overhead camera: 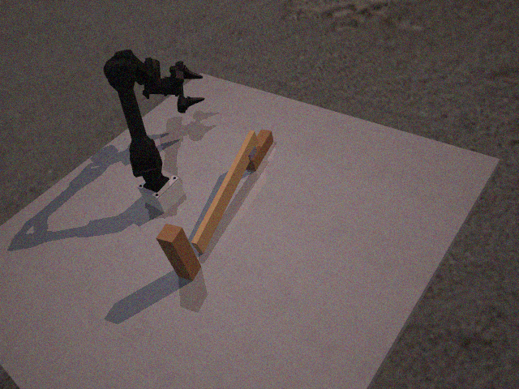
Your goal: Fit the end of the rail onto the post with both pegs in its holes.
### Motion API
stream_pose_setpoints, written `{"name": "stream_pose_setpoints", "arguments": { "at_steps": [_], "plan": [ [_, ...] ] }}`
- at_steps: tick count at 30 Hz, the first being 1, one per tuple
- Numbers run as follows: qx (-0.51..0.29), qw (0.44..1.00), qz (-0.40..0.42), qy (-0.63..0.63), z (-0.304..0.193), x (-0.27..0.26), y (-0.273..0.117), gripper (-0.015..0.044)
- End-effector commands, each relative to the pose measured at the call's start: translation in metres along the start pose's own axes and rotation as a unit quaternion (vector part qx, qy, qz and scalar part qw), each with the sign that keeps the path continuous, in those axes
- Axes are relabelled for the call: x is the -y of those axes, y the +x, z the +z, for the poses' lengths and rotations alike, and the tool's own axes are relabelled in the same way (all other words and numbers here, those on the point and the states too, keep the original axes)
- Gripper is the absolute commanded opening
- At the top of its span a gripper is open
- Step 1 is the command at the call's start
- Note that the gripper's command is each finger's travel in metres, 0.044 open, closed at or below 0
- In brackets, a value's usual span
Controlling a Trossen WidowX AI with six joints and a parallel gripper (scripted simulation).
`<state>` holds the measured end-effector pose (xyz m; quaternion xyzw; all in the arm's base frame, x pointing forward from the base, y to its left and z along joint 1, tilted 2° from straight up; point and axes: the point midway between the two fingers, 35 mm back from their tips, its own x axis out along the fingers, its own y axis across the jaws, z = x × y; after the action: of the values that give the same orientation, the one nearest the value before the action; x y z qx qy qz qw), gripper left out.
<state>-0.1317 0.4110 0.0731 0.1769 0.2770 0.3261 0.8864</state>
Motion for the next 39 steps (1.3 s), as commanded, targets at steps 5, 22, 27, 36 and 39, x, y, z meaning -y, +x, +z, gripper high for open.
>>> {"name": "stream_pose_setpoints", "arguments": {
  "at_steps": [5,22,27,36,39],
  "plan": [
    [-0.035,0.976,-0.133,-0.169,0.083,0.059,0.091,0.044],
    [-0.243,0.852,-0.288,-0.364,0.246,0.264,0.158,0.044],
    [-0.337,0.791,-0.288,-0.421,0.275,0.333,0.141,0.044],
    [-0.482,0.706,-0.223,-0.468,0.301,0.434,0.079,0.044],
    [-0.521,0.679,-0.176,-0.486,0.303,0.461,0.054,0.044]
  ]
}}
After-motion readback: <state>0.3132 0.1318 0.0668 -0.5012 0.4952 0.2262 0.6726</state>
